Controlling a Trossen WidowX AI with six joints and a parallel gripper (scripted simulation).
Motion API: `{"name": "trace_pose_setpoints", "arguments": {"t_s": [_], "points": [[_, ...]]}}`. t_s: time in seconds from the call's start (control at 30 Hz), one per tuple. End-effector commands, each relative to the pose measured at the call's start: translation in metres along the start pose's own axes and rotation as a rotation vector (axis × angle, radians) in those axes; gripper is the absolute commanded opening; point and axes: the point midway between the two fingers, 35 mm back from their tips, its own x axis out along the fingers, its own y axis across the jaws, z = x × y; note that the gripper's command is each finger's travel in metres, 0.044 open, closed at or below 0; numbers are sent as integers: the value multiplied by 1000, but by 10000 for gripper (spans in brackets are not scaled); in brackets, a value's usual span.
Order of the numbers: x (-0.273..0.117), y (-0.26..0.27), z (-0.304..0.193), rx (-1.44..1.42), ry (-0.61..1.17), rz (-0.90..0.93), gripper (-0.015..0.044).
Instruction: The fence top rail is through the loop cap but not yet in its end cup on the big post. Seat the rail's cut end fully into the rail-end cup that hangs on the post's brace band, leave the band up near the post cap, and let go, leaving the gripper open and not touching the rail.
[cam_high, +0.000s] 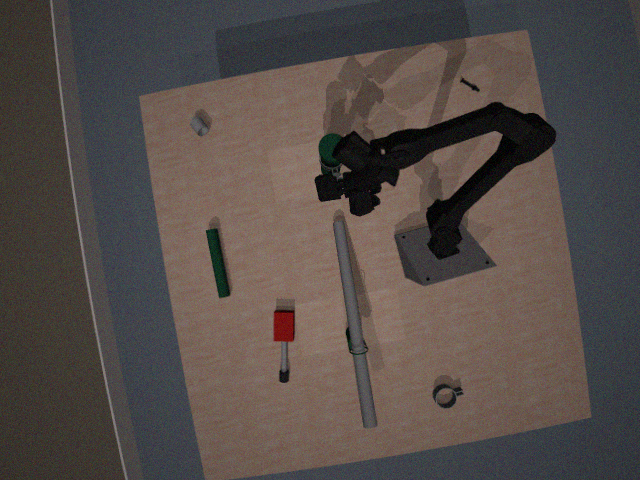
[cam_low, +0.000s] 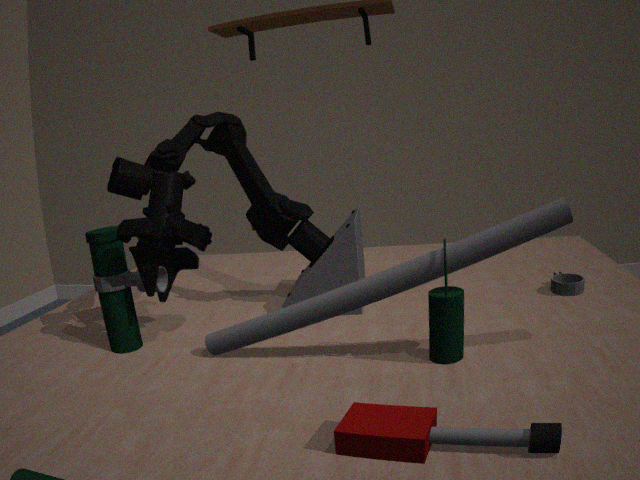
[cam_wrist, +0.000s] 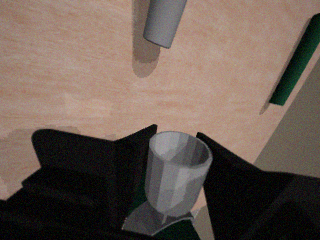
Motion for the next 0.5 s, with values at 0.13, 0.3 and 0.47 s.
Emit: {"name": "trace_pose_setpoints", "arguments": {"t_s": [0.13, 0.3, 0.47], "points": [[4, -5, 1, 48, 28, 1, 0], [5, -8, 1, 77, 44, 0, 0], [7, -10, 0, 100, 57, 0, 0]]}}
